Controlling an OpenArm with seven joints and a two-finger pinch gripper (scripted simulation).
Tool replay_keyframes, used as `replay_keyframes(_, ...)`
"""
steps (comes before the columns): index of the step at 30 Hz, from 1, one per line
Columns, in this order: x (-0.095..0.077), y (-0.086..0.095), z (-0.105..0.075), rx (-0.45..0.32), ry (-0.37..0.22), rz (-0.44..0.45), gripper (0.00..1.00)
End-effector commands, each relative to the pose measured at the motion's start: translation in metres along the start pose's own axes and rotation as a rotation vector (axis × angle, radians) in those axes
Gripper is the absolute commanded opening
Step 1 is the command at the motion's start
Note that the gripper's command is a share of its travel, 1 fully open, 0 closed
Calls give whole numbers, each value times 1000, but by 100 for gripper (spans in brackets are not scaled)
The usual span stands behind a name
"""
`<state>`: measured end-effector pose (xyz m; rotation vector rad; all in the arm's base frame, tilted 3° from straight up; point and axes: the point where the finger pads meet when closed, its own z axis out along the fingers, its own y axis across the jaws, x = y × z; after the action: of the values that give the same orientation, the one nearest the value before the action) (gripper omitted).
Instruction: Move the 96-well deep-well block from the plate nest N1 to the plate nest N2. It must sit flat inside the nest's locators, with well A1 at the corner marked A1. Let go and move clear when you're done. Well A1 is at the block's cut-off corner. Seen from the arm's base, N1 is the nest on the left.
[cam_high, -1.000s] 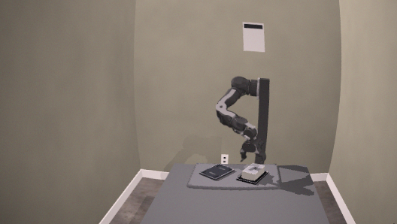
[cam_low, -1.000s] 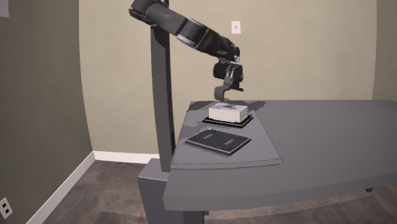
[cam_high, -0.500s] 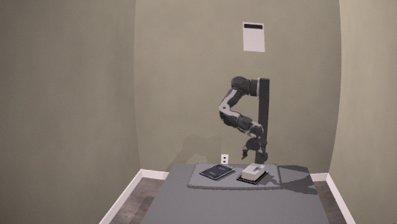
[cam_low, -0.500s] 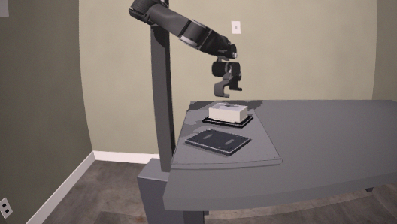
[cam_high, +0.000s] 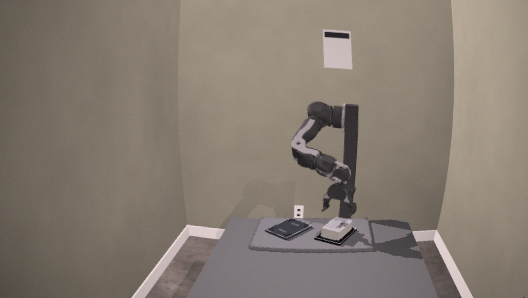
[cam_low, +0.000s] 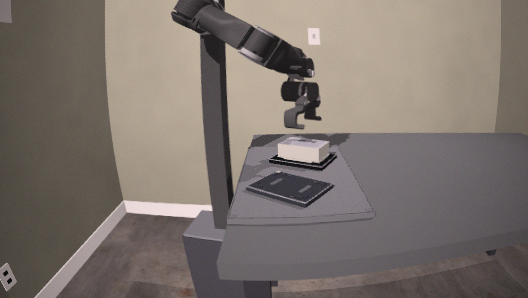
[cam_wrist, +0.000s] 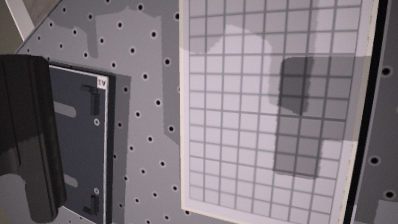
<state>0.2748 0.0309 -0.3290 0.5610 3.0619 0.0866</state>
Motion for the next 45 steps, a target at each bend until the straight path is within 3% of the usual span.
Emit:
replay_keyframes(1,0,0,-1,3,0,1,77)
replay_keyframes(38,2,2,-2,-2,0,-1,77)
replay_keyframes(43,2,3,53,3,0,1,77)
replay_keyframes(45,2,3,53,3,0,1,77)
